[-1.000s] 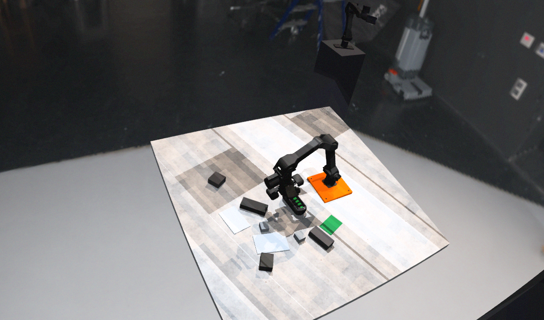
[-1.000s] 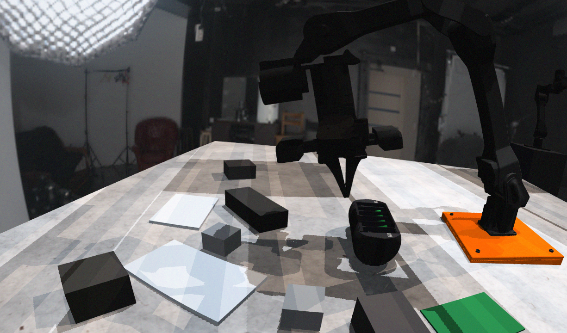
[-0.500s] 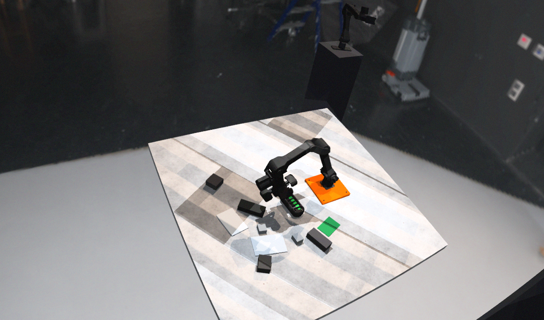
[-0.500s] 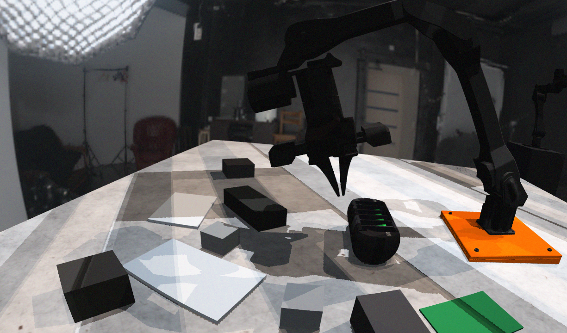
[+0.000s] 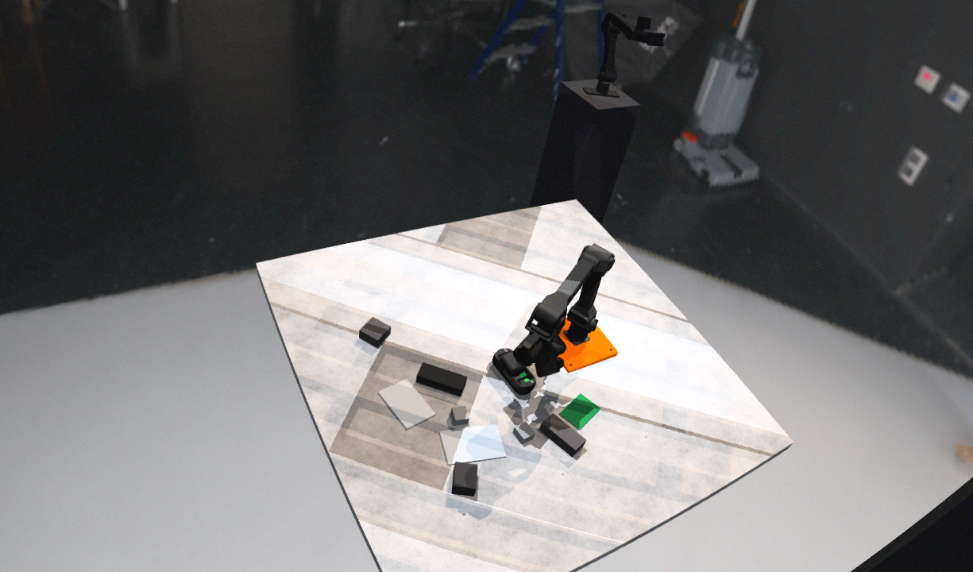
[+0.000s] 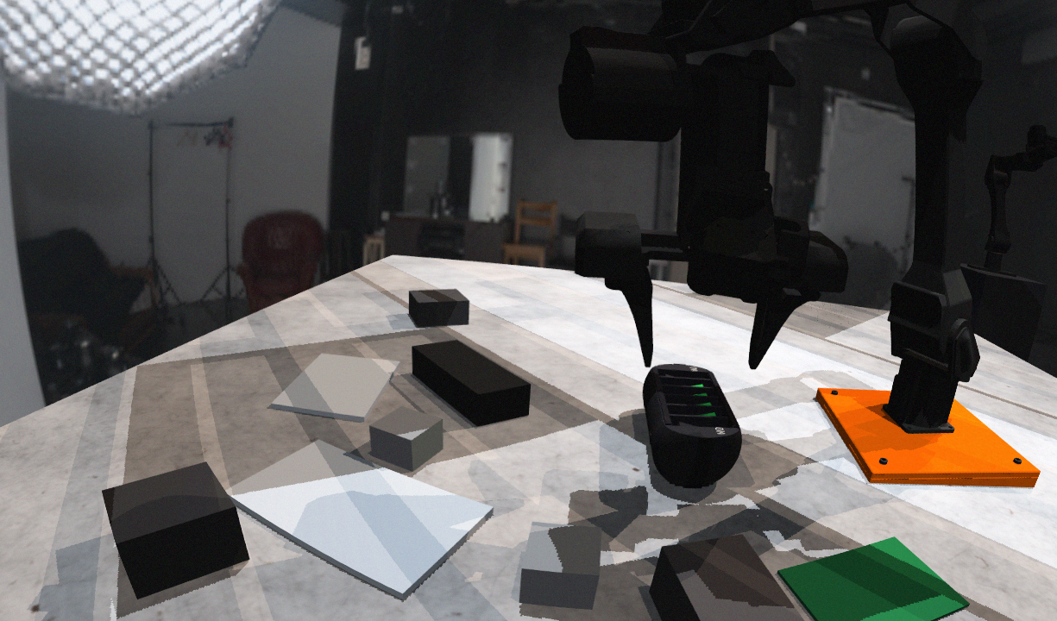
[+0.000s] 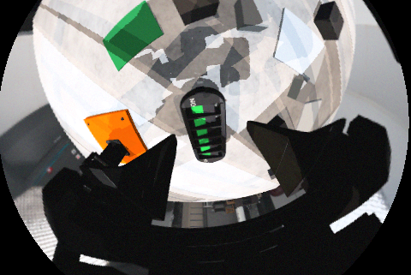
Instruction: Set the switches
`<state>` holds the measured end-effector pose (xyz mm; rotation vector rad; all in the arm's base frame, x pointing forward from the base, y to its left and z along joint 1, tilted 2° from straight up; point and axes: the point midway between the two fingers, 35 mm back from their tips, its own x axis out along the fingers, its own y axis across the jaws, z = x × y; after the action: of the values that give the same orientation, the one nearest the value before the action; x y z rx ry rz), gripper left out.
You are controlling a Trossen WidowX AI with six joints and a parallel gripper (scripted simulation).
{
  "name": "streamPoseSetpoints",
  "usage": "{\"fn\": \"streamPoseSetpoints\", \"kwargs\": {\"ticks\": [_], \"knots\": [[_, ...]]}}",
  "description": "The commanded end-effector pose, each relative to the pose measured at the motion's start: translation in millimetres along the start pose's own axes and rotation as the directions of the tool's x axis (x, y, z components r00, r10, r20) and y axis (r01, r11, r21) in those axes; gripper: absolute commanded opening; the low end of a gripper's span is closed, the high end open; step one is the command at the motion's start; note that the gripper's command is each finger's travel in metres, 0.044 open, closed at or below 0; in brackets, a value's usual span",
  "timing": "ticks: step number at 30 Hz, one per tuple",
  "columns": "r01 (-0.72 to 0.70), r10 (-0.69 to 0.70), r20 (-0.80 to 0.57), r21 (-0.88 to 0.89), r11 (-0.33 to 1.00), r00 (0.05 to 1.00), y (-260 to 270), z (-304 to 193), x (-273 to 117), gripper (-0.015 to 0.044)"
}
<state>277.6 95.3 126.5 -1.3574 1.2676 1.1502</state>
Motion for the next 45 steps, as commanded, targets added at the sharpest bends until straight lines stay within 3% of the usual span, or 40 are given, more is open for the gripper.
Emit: {"fn": "streamPoseSetpoints", "kwargs": {"ticks": [1, 45], "knots": [[0.046, -0.046, -0.010, 0.017, 0.999, 0.999, 9.8, 8.5, -3.9, 0.0440], [0.038, -0.037, -0.017, 0.016, 0.999, 0.999, 6.1, 18.5, 55.8, 0.0440]]}}
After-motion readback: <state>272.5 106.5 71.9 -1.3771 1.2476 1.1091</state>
